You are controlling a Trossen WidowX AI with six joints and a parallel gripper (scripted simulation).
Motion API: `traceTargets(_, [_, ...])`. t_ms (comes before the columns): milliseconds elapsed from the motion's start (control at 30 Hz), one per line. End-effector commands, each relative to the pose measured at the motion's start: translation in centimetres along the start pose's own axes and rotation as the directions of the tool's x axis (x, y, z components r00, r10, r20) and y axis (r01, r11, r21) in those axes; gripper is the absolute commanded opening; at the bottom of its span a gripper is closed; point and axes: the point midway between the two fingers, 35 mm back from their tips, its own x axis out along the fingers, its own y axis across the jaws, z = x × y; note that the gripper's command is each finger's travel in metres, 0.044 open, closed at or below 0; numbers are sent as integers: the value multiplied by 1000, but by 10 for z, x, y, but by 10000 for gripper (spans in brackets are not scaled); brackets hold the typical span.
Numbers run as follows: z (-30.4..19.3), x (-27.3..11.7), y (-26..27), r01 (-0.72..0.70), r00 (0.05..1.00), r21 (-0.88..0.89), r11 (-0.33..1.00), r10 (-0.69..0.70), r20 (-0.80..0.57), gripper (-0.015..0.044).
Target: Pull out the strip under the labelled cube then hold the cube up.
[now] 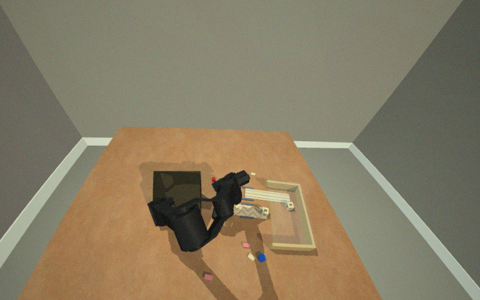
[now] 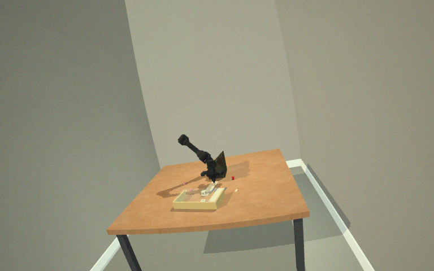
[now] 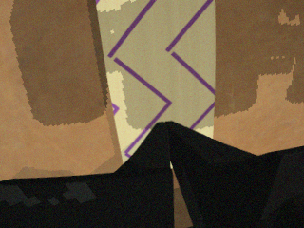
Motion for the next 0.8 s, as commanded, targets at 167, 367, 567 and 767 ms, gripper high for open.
traceTargets(167, [-22, 4, -3, 5, 1000, -8, 1000, -5, -26, 0])
traceTargets(367, [-31, 4, -3, 5, 1000, -8, 1000, -5, -27, 0])
traceTargets(567, [-38, 3, -4, 5, 1000, -9, 1000, -5, -27, 0])
traceTargets(767, [-38, 3, -4, 5, 1000, -9, 1000, -5, -27, 0])
